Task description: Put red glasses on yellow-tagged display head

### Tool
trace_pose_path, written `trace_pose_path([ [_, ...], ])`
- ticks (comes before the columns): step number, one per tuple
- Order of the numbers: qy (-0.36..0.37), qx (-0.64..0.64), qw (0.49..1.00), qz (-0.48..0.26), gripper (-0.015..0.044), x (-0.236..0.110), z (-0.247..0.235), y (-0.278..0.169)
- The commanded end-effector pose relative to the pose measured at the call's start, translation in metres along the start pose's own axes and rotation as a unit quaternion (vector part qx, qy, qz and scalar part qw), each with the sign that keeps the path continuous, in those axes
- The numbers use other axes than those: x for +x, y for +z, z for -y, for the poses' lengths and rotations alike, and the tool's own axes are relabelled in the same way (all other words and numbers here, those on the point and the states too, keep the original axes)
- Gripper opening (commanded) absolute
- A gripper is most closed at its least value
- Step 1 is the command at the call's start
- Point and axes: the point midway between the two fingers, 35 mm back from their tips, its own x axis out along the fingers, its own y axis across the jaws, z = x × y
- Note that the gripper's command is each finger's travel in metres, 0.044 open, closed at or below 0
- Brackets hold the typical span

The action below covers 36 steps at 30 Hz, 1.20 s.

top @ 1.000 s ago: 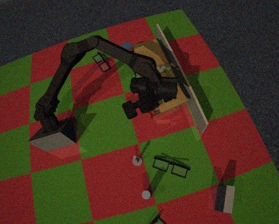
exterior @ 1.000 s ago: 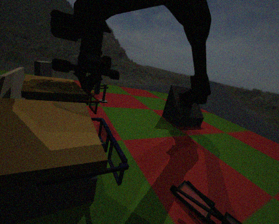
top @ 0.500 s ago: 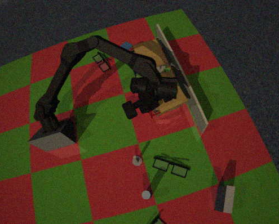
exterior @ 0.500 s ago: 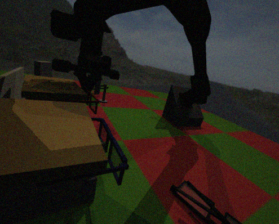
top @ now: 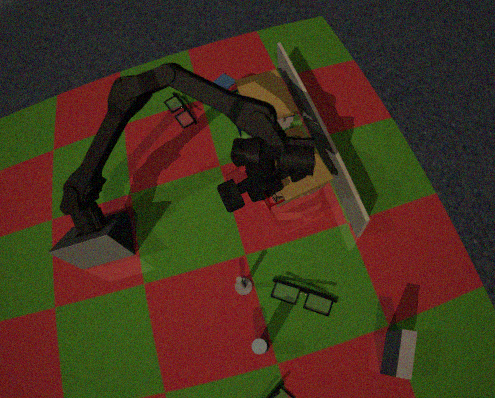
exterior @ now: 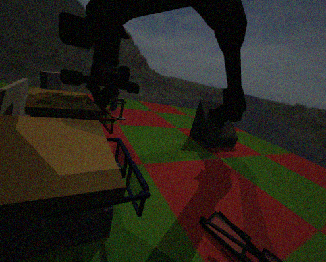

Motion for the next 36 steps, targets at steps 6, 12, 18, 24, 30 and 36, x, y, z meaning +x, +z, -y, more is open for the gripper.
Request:
trace_pose_path([
  [6,0.002,0.005,1.000,0.003,0.0000,0.0041,-0.0008,0.0002],
  [12,0.002,0.005,1.000,0.003,0.0000,0.0043,-0.0009,0.0002],
  [18,0.002,0.005,1.000,0.003,0.0000,0.0044,-0.0010,0.0002],
  [24,0.002,0.005,1.000,0.003,0.0000,0.0045,-0.0011,0.0002],
  [30,0.002,0.005,1.000,0.003,0.0000,0.0046,-0.0011,0.0002],
  [36,0.001,0.001,1.000,0.001,0.0026,0.0032,-0.0007,0.0004],
])
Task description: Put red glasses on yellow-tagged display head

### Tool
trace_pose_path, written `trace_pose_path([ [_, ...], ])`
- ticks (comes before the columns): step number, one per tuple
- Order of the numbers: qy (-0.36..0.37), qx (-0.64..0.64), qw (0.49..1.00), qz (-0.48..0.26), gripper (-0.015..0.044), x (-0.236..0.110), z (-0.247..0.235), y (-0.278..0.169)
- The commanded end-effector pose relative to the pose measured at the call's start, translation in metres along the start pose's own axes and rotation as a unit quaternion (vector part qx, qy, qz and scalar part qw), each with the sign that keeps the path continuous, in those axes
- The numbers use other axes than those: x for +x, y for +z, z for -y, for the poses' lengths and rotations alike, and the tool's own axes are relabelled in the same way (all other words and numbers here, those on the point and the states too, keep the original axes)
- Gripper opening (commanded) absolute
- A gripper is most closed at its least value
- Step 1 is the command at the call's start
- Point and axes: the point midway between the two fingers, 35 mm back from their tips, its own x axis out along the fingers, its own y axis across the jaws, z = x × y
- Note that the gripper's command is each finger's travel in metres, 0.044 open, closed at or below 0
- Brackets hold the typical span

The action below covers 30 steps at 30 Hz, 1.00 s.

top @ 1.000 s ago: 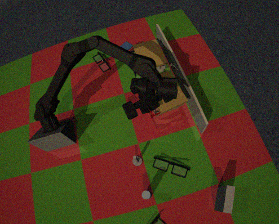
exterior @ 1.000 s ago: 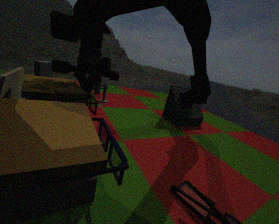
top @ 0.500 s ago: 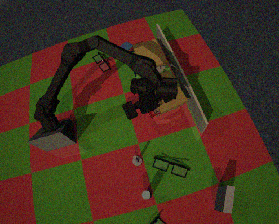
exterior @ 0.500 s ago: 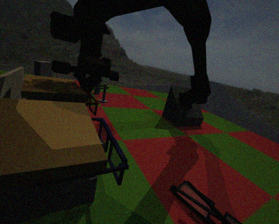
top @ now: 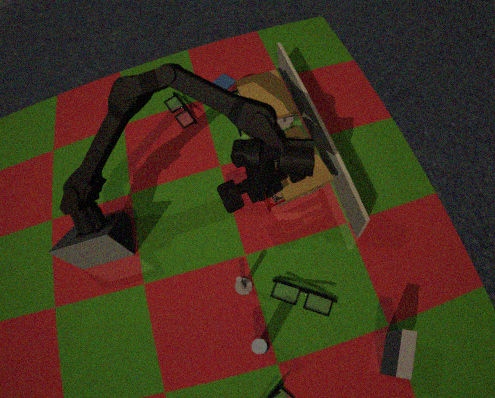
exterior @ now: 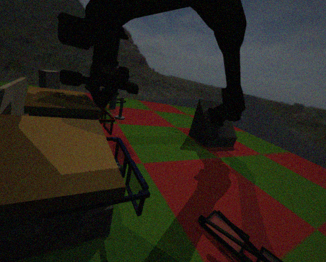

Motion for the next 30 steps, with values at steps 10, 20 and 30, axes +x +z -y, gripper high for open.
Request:
trace_pose_path([
  [10,0.000,0.000,1.000,0.000,0.0107,0.000,0.000,0.000],
  [20,0.003,0.003,1.000,-0.010,0.0107,-0.033,-0.002,-0.001],
  [30,0.004,0.004,1.000,-0.010,0.0107,-0.041,-0.039,-0.001],
])
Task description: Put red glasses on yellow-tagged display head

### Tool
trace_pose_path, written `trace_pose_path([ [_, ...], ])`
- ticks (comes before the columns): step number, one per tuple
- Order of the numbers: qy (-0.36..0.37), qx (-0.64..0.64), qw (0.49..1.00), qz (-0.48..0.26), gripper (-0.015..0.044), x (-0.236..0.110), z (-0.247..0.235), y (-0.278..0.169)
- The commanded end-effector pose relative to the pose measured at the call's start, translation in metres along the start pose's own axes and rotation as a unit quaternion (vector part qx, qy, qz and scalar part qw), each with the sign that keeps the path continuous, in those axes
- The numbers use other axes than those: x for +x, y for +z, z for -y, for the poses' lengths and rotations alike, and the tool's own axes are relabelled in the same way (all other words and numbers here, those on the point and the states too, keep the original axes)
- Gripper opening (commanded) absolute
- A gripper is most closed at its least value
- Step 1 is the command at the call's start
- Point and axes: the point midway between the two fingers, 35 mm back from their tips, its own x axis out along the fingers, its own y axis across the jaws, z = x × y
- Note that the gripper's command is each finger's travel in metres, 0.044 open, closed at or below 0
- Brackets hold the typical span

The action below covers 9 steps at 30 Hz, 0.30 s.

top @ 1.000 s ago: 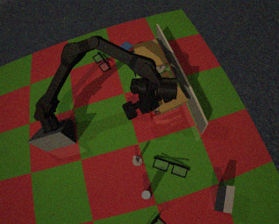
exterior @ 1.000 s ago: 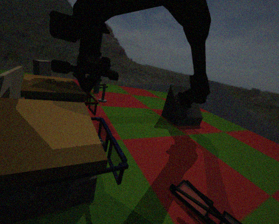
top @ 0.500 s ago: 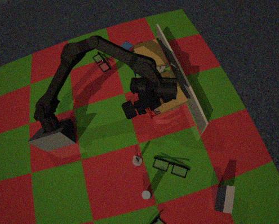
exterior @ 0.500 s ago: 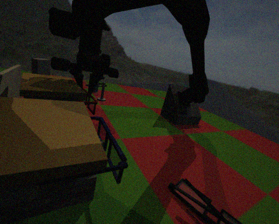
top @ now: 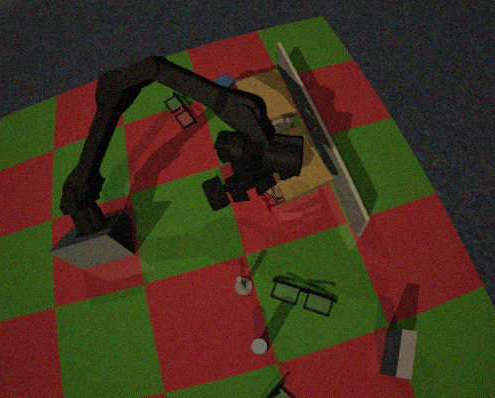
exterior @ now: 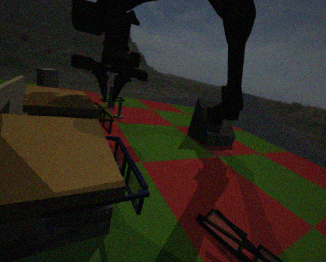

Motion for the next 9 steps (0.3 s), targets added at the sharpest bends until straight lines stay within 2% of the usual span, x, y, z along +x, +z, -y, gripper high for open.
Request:
trace_pose_path([
  [1,0.000,-0.003,1.000,-0.002,0.0107,-0.003,-0.013,0.000],
  [9,0.000,-0.002,1.000,-0.002,0.0107,-0.013,-0.033,0.000],
])
